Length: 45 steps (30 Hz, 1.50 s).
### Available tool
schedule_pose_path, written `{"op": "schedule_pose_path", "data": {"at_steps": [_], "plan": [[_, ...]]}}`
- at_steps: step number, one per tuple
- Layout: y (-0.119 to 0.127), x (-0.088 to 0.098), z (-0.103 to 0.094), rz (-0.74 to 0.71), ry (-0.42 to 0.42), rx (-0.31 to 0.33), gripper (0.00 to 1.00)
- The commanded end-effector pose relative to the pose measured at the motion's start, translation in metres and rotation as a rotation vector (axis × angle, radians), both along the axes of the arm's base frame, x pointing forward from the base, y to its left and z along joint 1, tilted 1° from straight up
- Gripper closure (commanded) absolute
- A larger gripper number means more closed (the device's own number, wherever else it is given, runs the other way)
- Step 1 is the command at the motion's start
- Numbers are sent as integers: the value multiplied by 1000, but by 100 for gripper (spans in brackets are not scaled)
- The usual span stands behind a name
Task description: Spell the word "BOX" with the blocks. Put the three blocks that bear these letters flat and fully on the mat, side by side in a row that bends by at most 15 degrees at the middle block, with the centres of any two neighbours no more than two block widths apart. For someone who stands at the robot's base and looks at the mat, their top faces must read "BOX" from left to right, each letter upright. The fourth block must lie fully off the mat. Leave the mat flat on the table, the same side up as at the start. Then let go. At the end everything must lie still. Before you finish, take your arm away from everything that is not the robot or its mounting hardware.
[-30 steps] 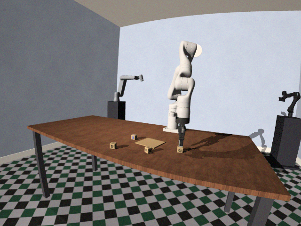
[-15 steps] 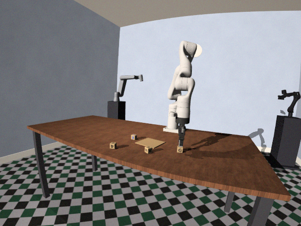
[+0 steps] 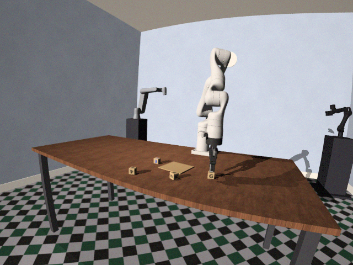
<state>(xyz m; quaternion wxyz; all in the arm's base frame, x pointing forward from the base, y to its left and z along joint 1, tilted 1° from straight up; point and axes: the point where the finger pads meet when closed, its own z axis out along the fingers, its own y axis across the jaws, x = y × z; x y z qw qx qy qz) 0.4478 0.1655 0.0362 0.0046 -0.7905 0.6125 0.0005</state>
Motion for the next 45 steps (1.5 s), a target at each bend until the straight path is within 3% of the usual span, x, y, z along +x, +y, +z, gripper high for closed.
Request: {"op": "schedule_pose_path", "data": {"at_steps": [1, 26, 45], "plan": [[0, 1, 1, 0, -2, 1, 33], [1, 1, -35, 0, -2, 1, 33], [1, 1, -37, 0, -2, 1, 33]]}}
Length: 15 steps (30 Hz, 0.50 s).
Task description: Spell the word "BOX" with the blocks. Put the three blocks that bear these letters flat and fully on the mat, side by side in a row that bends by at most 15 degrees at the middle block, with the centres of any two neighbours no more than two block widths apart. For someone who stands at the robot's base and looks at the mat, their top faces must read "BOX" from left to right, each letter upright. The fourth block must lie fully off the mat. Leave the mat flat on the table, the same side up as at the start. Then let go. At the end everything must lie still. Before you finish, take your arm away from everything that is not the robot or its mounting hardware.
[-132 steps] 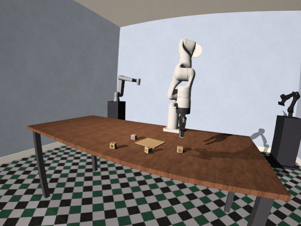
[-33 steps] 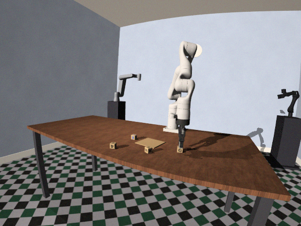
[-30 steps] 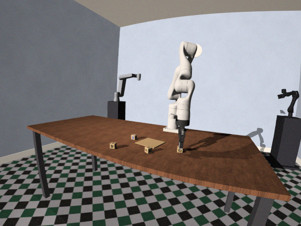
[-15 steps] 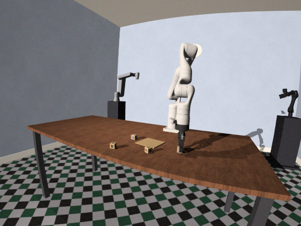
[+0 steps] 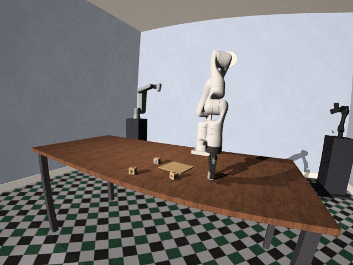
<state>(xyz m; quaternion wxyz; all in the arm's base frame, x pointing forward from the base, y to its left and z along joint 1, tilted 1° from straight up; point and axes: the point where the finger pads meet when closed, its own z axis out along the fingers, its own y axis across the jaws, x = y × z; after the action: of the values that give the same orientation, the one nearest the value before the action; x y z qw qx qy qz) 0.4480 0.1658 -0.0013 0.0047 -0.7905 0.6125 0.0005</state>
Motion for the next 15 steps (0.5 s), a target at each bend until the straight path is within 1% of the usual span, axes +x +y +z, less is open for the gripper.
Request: {"op": "schedule_pose_path", "data": {"at_steps": [1, 2, 3, 15], "plan": [[0, 1, 1, 0, -2, 1, 33], [0, 1, 1, 0, -2, 1, 33], [0, 1, 1, 0, -2, 1, 54], [0, 1, 1, 0, -2, 1, 54]]}}
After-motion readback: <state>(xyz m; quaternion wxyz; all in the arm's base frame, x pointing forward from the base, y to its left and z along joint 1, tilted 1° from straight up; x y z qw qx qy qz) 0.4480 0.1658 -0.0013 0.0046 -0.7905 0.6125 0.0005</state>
